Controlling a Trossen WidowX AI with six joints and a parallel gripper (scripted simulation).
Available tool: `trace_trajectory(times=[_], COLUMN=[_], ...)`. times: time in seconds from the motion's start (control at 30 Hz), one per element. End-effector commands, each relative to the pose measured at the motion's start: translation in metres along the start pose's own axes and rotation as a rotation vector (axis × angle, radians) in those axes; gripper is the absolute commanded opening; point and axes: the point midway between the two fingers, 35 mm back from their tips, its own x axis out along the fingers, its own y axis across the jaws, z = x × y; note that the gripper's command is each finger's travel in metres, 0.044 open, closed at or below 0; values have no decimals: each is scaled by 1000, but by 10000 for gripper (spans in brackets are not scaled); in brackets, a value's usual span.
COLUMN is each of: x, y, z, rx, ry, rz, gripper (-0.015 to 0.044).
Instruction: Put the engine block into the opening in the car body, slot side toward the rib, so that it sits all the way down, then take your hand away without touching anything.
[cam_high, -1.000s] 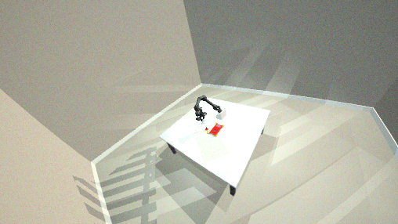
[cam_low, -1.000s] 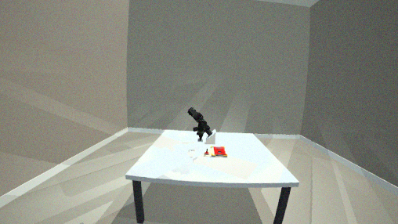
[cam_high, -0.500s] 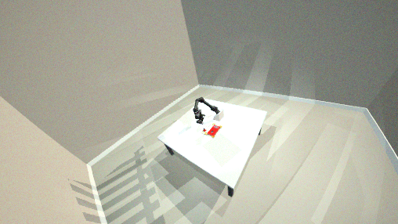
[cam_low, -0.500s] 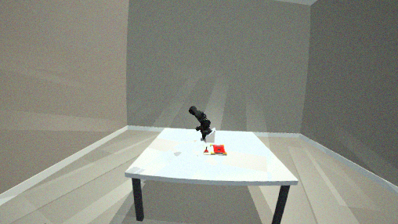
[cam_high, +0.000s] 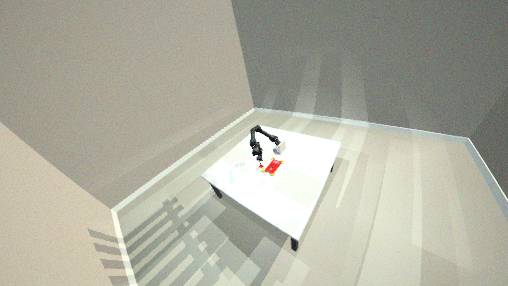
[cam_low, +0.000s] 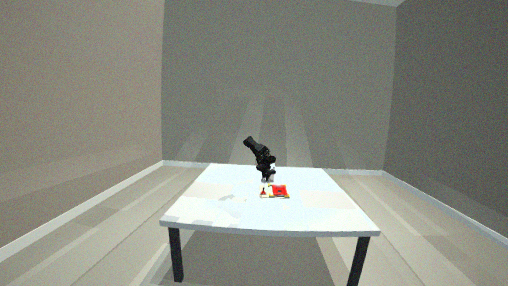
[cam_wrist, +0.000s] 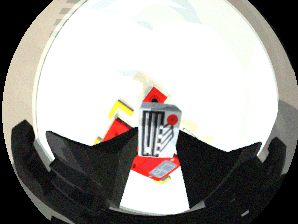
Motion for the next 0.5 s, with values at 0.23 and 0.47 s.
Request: trace_trajectory(times=[0.23, 0.47], x=[13, 21], y=[19, 30], z=[-27, -45], rx=[-261, -434], ry=[7, 7], rz=[2, 3], gripper=[0, 0])
